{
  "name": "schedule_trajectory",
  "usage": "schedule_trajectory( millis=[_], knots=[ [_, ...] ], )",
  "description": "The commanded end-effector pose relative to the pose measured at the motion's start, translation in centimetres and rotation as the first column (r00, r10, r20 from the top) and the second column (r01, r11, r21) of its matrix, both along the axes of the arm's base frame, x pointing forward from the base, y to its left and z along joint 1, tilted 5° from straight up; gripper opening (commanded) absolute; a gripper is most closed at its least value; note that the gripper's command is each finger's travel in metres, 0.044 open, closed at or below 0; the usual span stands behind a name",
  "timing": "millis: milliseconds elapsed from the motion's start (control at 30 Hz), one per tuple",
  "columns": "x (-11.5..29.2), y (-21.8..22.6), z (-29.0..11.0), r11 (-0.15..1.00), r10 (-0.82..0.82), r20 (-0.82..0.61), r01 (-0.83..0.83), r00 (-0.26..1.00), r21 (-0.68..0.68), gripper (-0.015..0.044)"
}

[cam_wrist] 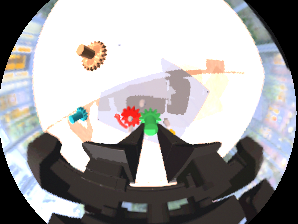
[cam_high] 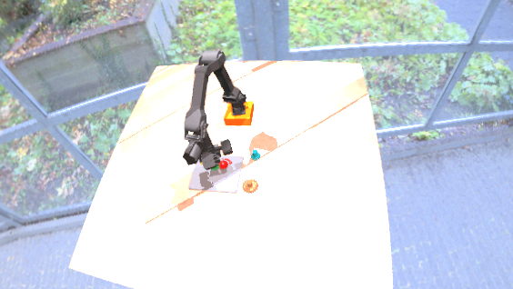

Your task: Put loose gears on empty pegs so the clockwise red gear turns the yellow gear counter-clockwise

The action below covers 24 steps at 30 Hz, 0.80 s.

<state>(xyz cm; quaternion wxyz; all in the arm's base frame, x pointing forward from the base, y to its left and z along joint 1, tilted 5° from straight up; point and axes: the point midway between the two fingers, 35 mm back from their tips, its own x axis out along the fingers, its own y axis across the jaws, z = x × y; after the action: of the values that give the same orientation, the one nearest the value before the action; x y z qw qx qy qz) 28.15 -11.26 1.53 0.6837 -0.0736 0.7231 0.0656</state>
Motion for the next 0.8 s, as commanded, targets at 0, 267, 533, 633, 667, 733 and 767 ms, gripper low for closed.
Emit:
schedule_trajectory(
  millis=[0, 267, 533, 633, 667, 733, 767],
  knots=[
    [-0.01, -0.11, -0.14, 0.998, 0.07, -0.003, -0.07, 0.998, 0.001, 0.0],
    [0.04, -0.04, -0.26, 0.999, -0.047, -0.001, 0.047, 0.999, -0.006, 0.0],
    [-0.06, -0.02, -0.38, 0.965, -0.262, 0.005, 0.262, 0.965, -0.017, 0.0],
    [-0.08, -0.07, -0.43, 0.941, -0.338, 0.008, 0.338, 0.941, -0.021, 0.0],
    [-0.08, -0.08, -0.45, 0.932, -0.362, 0.009, 0.362, 0.932, -0.022, 0.0],
    [-0.06, -0.12, -0.5, 0.912, -0.409, 0.011, 0.409, 0.912, -0.024, 0.0],
    [-0.03, -0.13, -0.53, 0.906, -0.423, 0.012, 0.423, 0.906, -0.025, 0.0]
  ],
)
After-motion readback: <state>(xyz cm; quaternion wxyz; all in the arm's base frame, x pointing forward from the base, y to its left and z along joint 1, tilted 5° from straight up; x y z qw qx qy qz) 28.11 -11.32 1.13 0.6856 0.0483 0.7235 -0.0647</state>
